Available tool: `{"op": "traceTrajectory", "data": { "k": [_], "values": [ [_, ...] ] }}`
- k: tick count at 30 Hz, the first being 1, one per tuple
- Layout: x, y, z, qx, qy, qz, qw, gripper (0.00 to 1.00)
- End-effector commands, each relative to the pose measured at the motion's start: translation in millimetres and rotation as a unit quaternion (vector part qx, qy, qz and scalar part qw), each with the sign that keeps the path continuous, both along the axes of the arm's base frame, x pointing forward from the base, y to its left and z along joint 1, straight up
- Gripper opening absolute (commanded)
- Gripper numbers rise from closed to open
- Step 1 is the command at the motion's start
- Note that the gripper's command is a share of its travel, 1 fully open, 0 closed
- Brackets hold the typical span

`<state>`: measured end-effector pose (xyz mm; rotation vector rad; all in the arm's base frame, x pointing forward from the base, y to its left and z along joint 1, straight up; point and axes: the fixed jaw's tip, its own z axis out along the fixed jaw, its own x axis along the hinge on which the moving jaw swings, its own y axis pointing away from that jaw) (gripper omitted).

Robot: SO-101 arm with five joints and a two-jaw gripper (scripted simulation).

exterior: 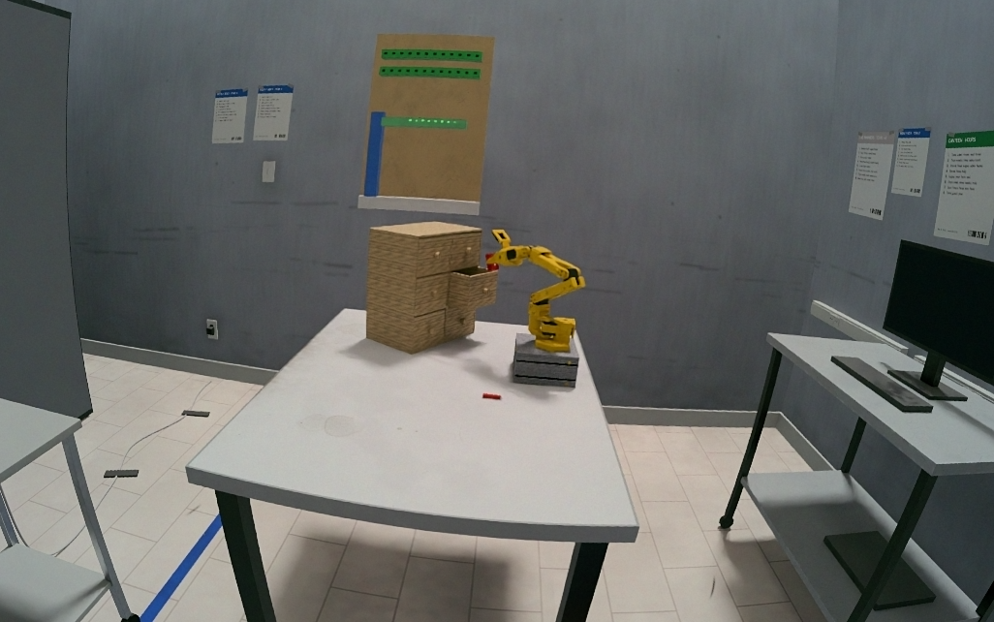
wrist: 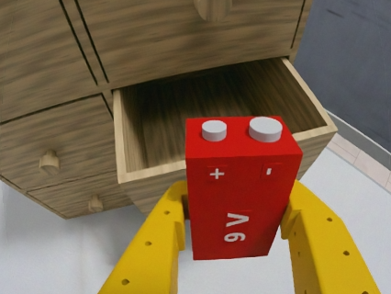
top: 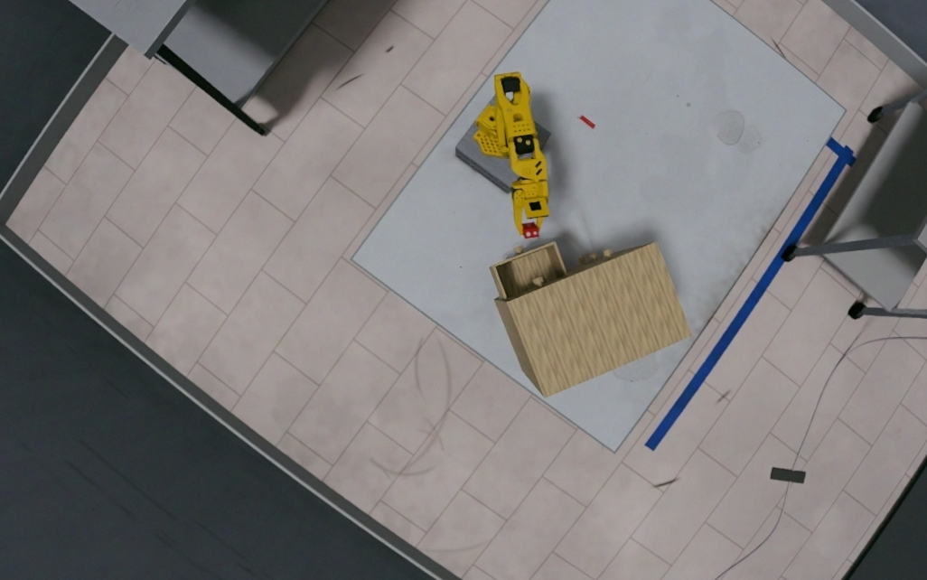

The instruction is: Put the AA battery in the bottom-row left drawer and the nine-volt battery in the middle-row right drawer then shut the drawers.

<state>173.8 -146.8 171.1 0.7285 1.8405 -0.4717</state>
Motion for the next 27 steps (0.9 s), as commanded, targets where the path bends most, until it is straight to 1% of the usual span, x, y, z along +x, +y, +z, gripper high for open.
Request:
{"op": "traceTrajectory", "data": {
  "k": [1, 27],
  "values": [
    [0.2, -2.3, 6.6, -0.013, -0.006, -0.001, 1.000, 0.00],
    [0.7, -4.9, 12.6, -0.013, -0.006, -0.005, 1.000, 0.00]
  ]
}}
